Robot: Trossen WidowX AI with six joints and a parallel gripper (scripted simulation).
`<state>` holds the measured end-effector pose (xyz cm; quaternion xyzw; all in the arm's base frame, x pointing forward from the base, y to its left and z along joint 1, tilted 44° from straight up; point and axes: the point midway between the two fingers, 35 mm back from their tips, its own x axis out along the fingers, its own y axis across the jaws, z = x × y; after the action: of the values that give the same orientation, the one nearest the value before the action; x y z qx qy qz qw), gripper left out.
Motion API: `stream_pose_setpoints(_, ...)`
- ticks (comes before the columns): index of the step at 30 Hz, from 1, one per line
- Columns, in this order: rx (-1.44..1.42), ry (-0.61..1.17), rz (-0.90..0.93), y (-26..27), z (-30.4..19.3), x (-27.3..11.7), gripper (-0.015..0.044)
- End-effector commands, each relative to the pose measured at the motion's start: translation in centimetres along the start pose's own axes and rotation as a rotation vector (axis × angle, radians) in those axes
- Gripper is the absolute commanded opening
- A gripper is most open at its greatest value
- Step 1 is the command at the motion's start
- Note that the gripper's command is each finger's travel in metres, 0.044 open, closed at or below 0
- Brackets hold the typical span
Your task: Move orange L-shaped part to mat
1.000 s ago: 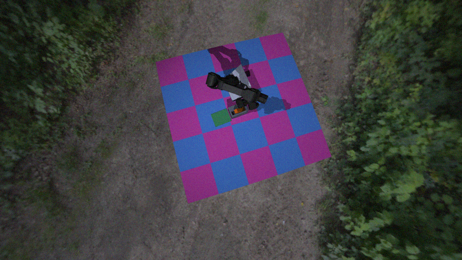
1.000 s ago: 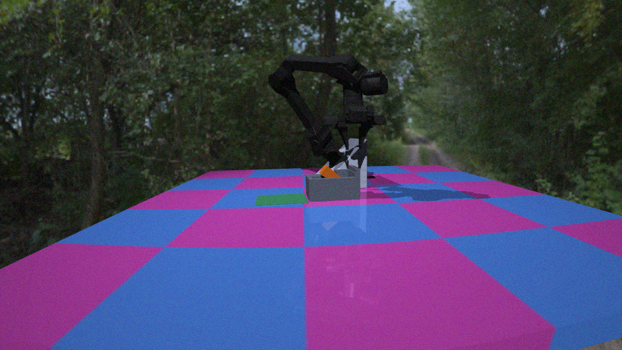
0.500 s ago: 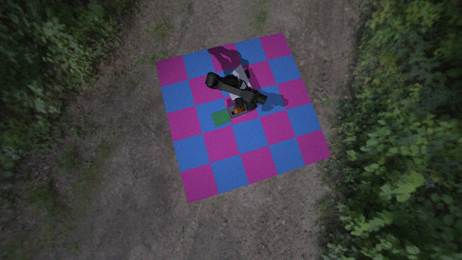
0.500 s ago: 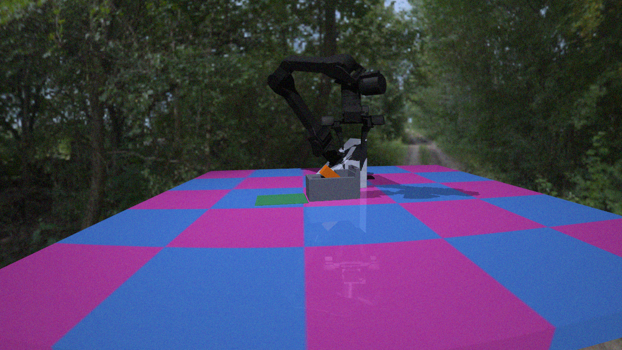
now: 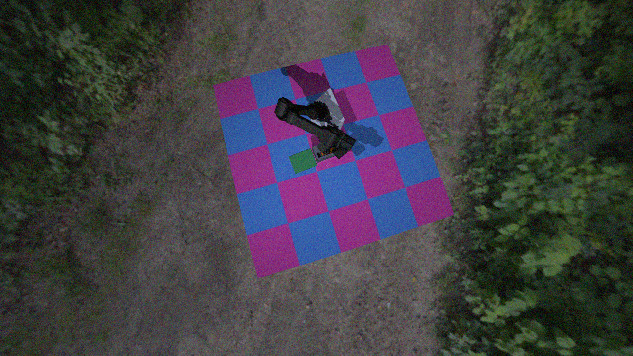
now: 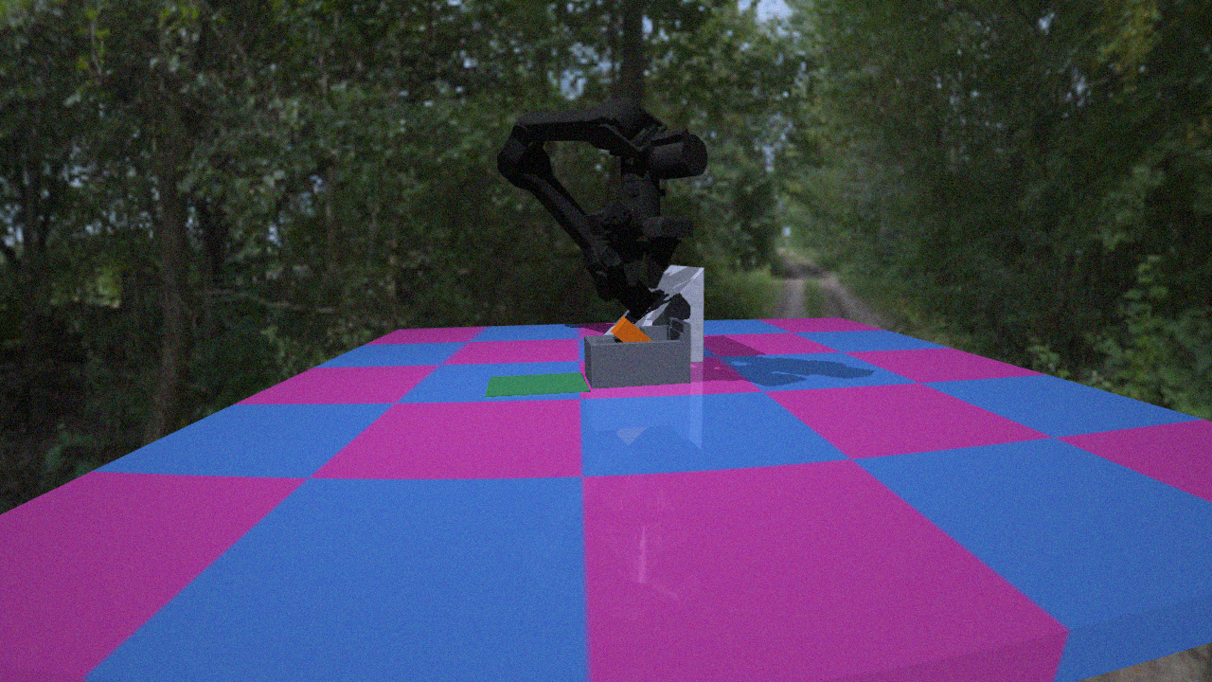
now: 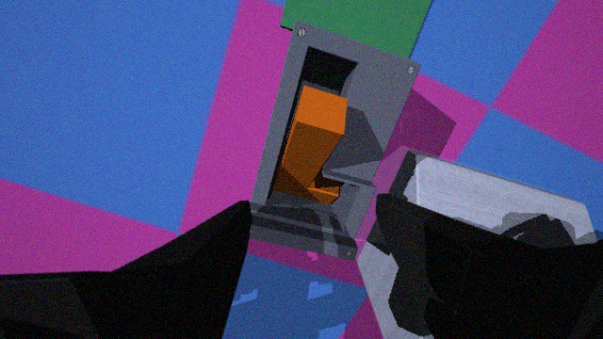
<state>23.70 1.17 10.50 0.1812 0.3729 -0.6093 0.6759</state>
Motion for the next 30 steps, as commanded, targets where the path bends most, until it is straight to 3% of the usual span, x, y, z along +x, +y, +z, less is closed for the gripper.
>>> stream_pose_setpoints(1,0.326,-0.009,0.002,-0.4,1.9,-0.2,0.028)
stream_pose_setpoints(30,0.326,-0.009,0.003,-0.3,1.9,4.9,0.028)
